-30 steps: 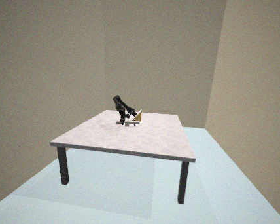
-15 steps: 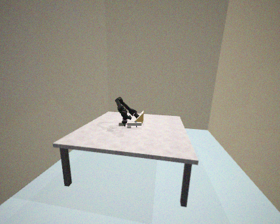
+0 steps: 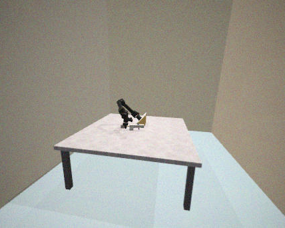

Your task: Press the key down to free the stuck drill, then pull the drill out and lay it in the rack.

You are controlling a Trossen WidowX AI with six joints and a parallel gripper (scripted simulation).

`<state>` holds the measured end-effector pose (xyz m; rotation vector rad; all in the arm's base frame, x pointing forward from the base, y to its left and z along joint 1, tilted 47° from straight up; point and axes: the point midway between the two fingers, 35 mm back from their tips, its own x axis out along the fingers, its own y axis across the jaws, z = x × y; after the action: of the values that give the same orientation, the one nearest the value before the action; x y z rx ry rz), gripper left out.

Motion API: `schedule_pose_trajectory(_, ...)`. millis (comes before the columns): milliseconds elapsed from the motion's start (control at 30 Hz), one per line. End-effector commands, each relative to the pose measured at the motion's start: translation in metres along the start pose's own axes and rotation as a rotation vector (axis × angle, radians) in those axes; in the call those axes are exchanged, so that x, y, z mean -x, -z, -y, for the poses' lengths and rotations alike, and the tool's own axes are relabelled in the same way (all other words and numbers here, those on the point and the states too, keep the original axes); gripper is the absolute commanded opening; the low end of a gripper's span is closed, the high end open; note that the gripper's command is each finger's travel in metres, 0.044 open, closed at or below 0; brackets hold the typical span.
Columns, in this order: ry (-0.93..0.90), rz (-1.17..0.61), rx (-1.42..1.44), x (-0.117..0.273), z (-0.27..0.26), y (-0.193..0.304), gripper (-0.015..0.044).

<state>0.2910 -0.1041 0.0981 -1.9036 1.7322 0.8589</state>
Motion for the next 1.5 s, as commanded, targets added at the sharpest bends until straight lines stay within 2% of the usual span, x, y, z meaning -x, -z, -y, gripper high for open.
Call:
schedule_pose_trajectory(0,0.005,-0.005,0.001,0.002,0.002,0.009,0.0)
schedule_pose_trajectory(500,0.006,-0.006,0.001,0.004,0.002,0.029,0.0)
schedule_pose_trajectory(1067,0.005,-0.006,0.001,0.0,0.001,0.019,0.044)
schedule_pose_trajectory(1467,0.005,-0.006,0.001,-0.002,0.001,0.013,0.044)
